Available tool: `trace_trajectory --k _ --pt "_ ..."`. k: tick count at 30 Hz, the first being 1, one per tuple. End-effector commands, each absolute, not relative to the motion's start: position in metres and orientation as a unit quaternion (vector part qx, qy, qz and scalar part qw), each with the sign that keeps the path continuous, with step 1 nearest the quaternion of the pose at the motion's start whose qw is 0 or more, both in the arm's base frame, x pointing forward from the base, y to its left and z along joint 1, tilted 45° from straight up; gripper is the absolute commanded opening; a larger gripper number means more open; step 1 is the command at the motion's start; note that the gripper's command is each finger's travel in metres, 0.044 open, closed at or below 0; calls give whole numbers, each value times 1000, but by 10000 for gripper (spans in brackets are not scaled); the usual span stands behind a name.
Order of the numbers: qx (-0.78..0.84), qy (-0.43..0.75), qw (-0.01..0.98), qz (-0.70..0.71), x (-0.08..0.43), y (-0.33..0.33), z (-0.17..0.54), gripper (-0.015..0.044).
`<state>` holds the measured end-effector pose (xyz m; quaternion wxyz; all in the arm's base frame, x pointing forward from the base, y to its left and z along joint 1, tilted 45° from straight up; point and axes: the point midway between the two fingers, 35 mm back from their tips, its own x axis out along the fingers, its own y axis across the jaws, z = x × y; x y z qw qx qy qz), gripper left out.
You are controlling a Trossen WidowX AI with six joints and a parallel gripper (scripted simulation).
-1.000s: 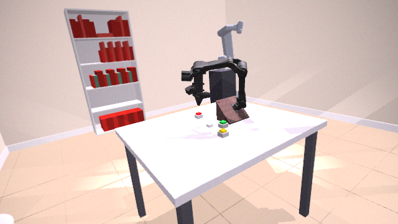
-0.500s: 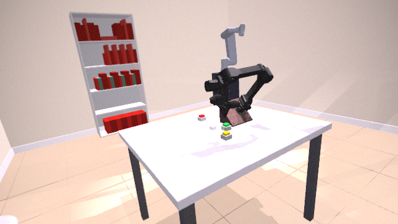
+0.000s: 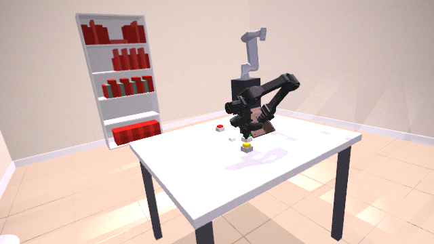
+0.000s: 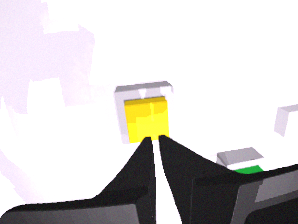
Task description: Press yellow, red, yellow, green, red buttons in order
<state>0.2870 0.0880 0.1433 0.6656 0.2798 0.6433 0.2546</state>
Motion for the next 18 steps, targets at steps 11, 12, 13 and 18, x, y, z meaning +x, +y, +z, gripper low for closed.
trace_trajectory --k 11,12,13,18 --pt "283 641 666 255 288 104 129 20" --pt "283 641 666 255 288 105 128 20" --pt "283 641 666 255 288 106 127 20" --pt "284 641 666 255 289 112 121 20"
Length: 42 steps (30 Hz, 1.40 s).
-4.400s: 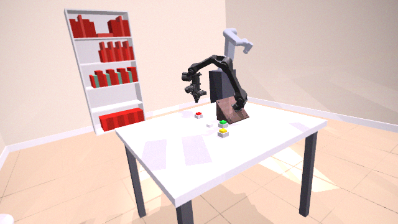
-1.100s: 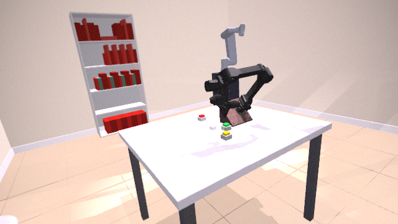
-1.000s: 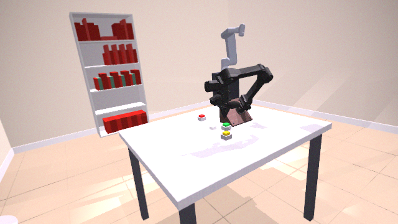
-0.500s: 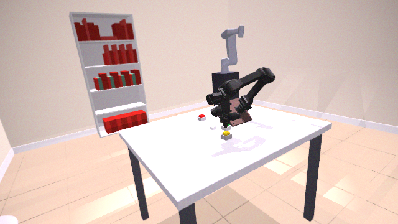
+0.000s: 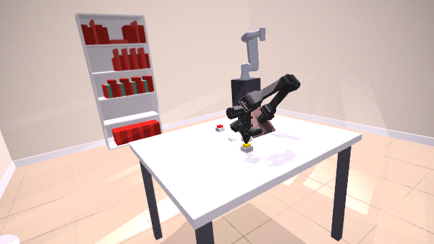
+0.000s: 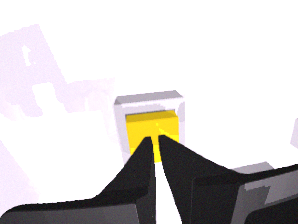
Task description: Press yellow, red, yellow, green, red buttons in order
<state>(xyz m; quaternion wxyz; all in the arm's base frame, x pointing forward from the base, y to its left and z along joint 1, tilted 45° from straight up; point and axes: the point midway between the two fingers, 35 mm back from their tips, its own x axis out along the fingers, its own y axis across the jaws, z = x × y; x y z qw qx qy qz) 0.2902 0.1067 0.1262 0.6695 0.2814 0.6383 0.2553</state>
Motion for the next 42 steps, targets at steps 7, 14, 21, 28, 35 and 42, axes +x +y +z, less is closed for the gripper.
trace_trajectory --k 7,14,21,28,35,42 --pt "284 641 666 256 288 115 118 20" --pt "284 641 666 256 288 115 118 20" --pt "284 641 666 256 288 115 118 20" --pt "283 641 666 255 287 93 140 20" --pt "282 642 666 254 288 78 154 20" --pt "283 642 666 254 284 48 185 20"
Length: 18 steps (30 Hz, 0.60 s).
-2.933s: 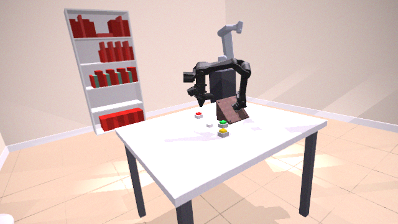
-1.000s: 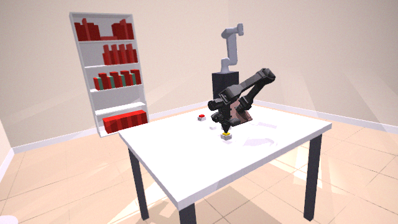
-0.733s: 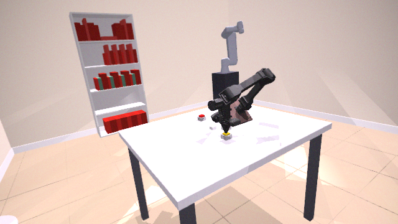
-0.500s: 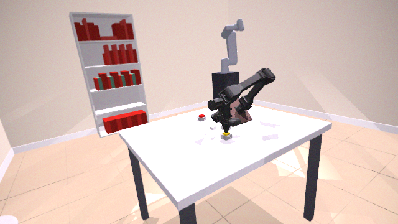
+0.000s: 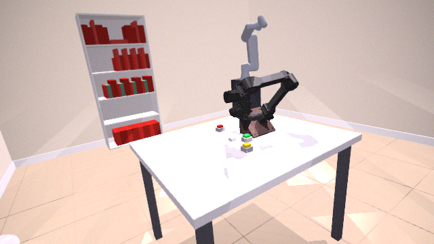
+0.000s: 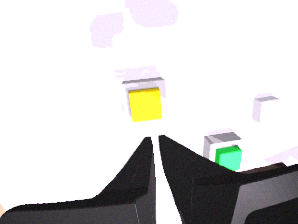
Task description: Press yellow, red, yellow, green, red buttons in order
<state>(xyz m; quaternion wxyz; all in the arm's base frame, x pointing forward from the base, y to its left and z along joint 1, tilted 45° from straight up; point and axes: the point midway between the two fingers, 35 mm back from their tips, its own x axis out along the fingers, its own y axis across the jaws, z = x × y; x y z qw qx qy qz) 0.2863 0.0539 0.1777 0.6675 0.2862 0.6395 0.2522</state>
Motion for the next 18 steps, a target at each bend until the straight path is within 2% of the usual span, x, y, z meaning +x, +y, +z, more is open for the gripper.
trace_trajectory --k 1,4,12,18 --pt "283 642 666 254 284 48 185 20" --pt "280 643 668 249 273 31 171 20" --pt "282 645 665 252 193 -22 111 20" --pt "282 644 664 252 191 -21 108 20"
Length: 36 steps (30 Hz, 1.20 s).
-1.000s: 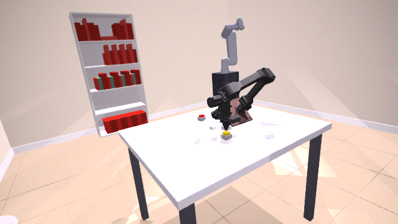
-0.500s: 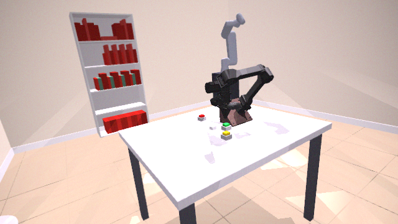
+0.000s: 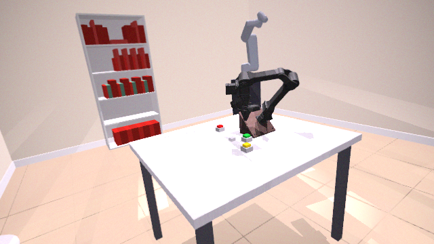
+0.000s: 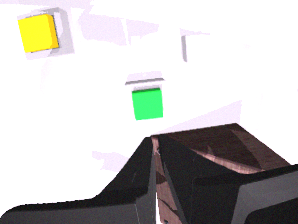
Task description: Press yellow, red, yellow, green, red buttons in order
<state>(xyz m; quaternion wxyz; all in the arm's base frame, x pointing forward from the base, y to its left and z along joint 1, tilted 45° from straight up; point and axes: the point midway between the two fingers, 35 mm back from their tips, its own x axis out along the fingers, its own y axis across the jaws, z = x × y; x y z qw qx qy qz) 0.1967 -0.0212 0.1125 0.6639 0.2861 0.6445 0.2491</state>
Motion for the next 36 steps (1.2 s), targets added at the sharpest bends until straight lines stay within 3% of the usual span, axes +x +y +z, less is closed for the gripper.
trace_trajectory --k 1,6,36 --pt "282 645 665 251 192 -17 104 20" --pt "283 644 665 253 194 20 67 20" --pt "283 643 665 253 195 46 42 20"
